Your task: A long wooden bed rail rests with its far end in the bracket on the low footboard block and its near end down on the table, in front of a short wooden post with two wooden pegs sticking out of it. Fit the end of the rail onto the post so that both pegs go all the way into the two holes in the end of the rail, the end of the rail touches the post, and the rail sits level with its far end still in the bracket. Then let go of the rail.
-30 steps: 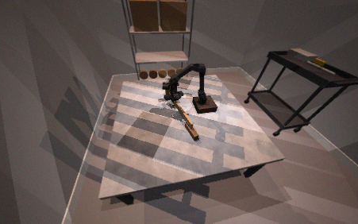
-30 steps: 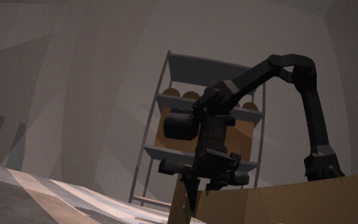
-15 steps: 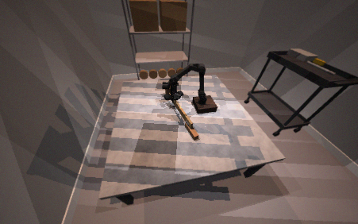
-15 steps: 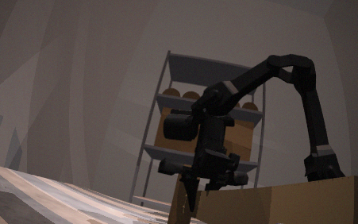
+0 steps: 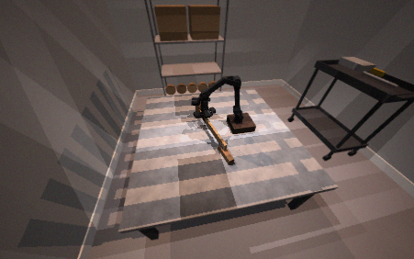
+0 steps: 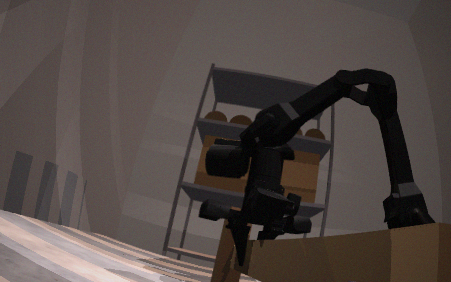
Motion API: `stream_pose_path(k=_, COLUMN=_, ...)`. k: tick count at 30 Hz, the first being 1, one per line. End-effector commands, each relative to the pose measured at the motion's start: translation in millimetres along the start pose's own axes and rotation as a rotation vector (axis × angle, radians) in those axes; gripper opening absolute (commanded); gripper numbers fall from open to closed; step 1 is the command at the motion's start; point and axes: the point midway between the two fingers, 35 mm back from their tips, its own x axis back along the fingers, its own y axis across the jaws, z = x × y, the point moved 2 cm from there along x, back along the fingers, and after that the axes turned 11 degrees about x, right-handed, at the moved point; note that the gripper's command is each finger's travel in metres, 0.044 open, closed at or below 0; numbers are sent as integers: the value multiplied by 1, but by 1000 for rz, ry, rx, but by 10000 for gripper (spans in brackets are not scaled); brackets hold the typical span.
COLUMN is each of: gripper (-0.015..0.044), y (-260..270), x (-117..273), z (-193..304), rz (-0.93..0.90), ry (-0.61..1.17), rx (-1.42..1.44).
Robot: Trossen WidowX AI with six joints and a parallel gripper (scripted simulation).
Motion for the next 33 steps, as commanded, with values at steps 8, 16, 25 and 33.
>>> stream_pose_path(k=8, gripper=0, y=-1, x=2, z=5, rz=8, ry=7, rx=4)
stream_pose_path(k=16, gripper=0, y=-1, x=3, z=8, rz=8, ry=7, rx=4)
stream_pose_path(k=25, gripper=0, y=0, x=3, z=10, rz=7, ry=8, rx=4)
stream_pose_path(k=33, gripper=0, y=0, x=3, z=13, rz=7, ry=8, rx=4)
